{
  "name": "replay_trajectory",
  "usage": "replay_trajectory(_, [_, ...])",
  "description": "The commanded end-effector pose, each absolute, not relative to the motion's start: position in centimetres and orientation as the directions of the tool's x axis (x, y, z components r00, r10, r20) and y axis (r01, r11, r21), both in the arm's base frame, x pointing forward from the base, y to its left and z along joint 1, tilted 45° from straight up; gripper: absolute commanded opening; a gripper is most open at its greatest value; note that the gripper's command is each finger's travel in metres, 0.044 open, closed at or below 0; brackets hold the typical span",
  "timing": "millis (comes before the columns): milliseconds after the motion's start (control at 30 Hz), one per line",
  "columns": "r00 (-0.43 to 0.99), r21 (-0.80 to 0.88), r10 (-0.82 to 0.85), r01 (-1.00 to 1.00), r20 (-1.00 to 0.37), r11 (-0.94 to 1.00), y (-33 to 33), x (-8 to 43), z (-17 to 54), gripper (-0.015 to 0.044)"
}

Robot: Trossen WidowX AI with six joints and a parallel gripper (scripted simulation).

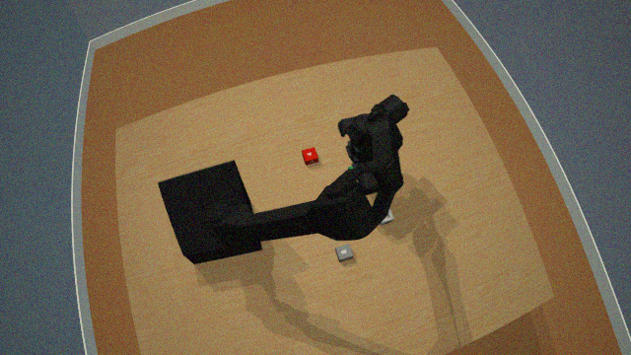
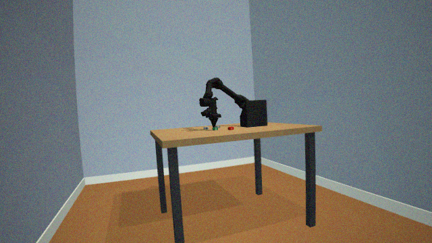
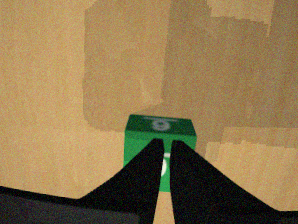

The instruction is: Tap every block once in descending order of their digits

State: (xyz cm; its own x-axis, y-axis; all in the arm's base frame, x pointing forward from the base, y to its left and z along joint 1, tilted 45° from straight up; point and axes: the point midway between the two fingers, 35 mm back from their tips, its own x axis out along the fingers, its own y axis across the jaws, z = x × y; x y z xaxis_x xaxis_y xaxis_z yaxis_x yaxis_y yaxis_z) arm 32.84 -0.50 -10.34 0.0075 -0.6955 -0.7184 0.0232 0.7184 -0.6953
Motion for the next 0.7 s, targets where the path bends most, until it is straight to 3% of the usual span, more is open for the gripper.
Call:
replay_trajectory(0, [0.002,-0.701,-0.701,0.013,-0.713,0.713,-0.9,32.5,-10.7,0.002])
replay_trajectory(400, [0.003,-0.699,-0.699,0.013,-0.715,0.715,1.5,32.6,-8.3,0.002])
replay_trajectory(667, [0.002,-0.697,-0.697,0.013,-0.717,0.717,6.9,32.5,-2.8,0.002])
